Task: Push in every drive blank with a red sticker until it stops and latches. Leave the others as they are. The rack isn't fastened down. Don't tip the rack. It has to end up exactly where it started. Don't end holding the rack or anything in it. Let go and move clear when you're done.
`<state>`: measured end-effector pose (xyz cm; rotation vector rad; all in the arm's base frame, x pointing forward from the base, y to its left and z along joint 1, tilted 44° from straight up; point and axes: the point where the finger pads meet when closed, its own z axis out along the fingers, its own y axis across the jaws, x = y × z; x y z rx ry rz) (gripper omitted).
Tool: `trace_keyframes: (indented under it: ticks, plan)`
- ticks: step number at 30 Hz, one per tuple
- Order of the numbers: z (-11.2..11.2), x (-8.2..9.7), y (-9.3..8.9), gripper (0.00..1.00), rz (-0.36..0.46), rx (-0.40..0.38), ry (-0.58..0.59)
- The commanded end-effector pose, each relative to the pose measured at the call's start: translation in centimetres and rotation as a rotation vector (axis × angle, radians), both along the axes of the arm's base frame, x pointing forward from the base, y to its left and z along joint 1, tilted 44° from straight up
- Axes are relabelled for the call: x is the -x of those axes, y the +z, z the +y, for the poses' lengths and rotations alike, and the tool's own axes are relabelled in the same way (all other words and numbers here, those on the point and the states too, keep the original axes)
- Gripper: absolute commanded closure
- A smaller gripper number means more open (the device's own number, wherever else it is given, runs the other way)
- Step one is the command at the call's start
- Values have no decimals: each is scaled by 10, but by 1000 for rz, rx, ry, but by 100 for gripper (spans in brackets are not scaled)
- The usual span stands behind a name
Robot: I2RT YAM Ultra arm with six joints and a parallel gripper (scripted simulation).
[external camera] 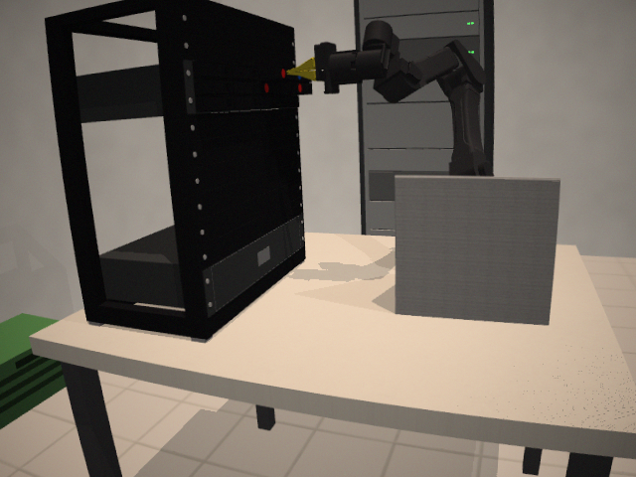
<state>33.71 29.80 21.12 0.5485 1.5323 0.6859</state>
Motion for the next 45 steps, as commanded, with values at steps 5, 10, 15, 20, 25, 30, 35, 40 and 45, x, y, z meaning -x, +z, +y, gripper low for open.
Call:
trace_keyframes:
  ticks: [5,10,15,20,25,30,35,40,45]
  plan:
    - [17,3,17,100,-23,-27,36]
    - [18,0,10,100,-13,-10,36]
    - [11,-14,10,100,-13,-10,16]
    - [16,-7,19,100,-25,-31,36]
    - [16,-7,19,100,-25,-31,36]
    - [16,-7,19,100,-25,-31,36]
    - [16,-7,19,100,-25,-31,36]
    - [15,-10,15,100,-18,-19,30]
    - [13,-23,11,100,-11,-7,16]
